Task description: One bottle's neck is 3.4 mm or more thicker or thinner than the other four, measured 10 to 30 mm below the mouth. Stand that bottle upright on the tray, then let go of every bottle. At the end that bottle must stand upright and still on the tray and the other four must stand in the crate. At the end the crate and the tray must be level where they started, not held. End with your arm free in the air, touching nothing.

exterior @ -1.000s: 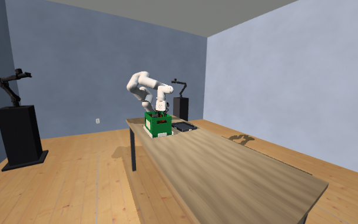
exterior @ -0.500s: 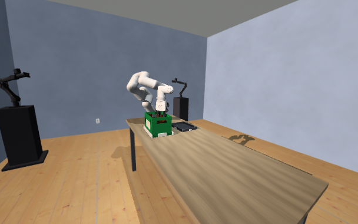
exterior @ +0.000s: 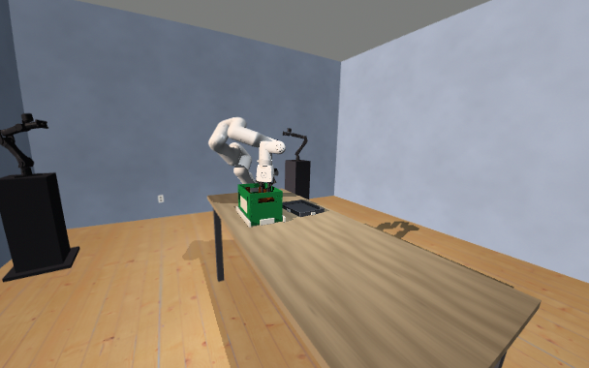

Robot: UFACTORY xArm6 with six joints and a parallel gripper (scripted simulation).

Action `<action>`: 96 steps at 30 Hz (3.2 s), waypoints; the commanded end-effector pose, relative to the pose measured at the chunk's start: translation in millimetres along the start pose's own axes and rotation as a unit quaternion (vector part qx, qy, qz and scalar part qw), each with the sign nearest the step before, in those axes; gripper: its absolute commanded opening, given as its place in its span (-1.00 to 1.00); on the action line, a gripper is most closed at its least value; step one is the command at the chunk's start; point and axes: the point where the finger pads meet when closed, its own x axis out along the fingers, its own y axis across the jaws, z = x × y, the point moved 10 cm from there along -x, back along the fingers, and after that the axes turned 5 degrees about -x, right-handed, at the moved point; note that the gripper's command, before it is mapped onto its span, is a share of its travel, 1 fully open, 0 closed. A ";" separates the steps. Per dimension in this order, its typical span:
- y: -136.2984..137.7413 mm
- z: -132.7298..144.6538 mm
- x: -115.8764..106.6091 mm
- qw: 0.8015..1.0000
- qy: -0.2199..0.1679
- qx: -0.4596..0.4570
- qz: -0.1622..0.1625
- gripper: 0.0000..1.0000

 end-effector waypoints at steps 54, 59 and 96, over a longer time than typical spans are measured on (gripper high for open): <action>0.2 0.3 -0.6 1.000 0.000 0.000 0.001 0.30; 0.2 0.3 -0.6 1.000 0.000 0.000 0.001 0.30; 0.1 0.2 -67.8 1.000 0.000 0.000 0.001 0.30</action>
